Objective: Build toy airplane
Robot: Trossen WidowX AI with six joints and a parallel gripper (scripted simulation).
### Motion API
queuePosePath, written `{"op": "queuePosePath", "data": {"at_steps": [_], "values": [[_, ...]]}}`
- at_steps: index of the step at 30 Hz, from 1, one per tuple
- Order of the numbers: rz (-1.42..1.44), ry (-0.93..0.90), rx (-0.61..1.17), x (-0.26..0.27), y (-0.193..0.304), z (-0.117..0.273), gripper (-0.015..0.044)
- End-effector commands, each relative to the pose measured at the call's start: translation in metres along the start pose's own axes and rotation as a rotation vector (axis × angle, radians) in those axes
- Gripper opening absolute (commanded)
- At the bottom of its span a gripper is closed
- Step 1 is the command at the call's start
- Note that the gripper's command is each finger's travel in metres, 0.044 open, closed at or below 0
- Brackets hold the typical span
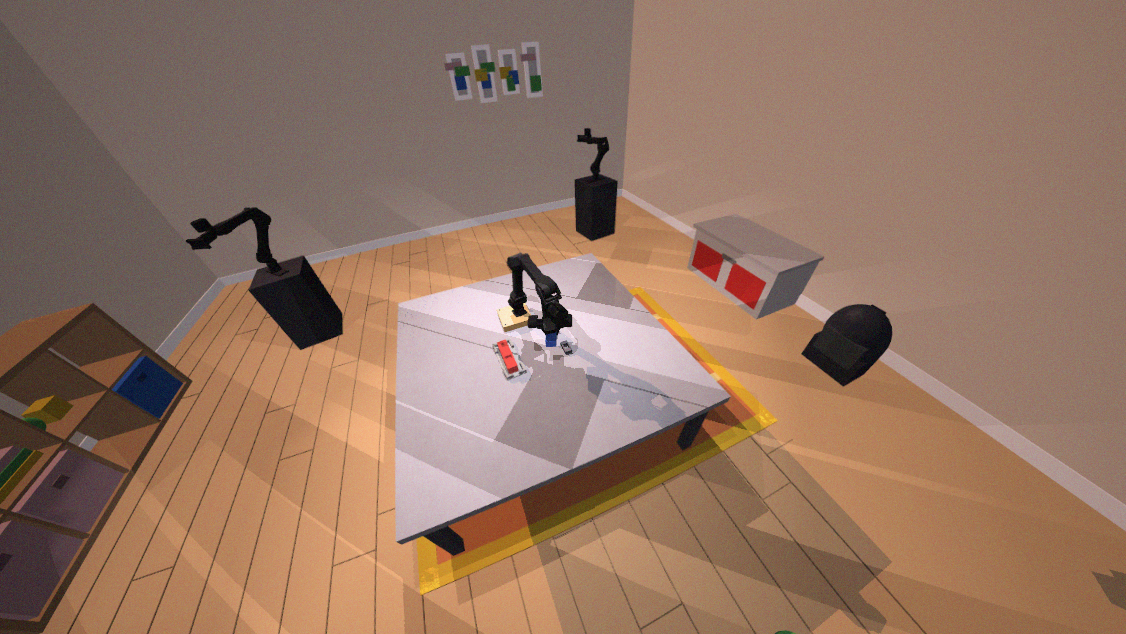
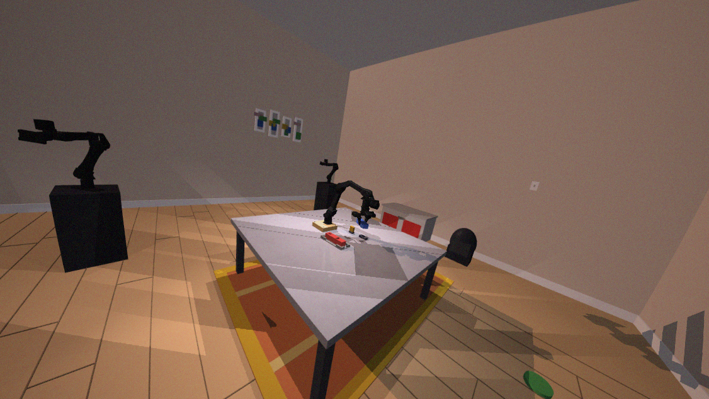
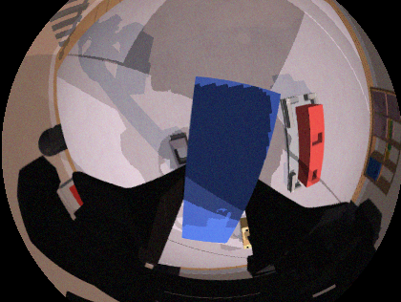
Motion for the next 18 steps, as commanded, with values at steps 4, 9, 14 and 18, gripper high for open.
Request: {"op": "queuePosePath", "data": {"at_steps": [4, 9, 14, 18], "values": [[-0.119, 0.004, -0.004, -0.021, -0.008, -0.004, 0.0], [-0.203, 0.005, -0.004, -0.037, -0.013, -0.006, 0.0], [-0.287, 0.006, -0.005, -0.053, -0.017, -0.009, 0.0], [-0.356, 0.007, -0.006, -0.065, -0.02, -0.011, 0.0]]}}
Point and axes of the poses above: the point midway between the two fingers, 35 mm back from their tips, its own z axis back along the fingers, its own x axis across the jaws, y = z × x, the point moved 2 cm from there along z, back along the fingers, and after that the axes turned 8 degrees about z, right-handed, at the moved point
